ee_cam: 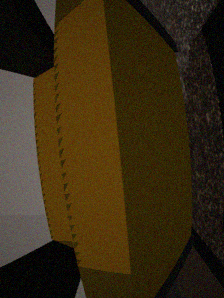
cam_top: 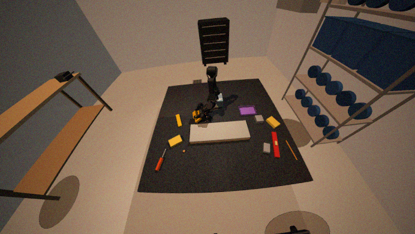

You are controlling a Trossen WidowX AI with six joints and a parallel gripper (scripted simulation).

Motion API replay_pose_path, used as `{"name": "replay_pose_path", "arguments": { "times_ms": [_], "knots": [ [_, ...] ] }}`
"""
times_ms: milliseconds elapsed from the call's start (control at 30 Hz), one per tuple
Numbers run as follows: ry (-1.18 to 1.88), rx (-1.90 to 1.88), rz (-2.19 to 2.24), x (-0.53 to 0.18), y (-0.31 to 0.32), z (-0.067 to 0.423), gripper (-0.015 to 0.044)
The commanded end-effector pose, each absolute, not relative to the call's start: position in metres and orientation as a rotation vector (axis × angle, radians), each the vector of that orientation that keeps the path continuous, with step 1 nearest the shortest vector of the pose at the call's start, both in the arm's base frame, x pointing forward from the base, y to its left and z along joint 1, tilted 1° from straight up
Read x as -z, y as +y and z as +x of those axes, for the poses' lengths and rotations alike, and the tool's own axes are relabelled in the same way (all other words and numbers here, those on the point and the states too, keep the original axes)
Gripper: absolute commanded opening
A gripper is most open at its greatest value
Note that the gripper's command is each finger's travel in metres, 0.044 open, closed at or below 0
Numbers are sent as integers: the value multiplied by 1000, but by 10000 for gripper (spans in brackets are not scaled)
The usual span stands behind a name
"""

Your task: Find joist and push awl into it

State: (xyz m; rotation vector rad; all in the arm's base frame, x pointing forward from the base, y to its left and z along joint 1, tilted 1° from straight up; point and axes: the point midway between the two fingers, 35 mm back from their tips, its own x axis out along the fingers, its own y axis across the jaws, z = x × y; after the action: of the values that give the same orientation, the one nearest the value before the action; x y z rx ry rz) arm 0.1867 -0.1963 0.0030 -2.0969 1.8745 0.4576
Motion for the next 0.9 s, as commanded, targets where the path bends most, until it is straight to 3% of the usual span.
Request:
{"name": "replay_pose_path", "arguments": {
  "times_ms": [0,633,867],
  "knots": [
    [1875,-445,-2092,-1,-196,187,0],
    [1870,-449,-2089,11,-195,185,0],
    [1870,-449,-2089,12,-195,185,184]
  ]
}}
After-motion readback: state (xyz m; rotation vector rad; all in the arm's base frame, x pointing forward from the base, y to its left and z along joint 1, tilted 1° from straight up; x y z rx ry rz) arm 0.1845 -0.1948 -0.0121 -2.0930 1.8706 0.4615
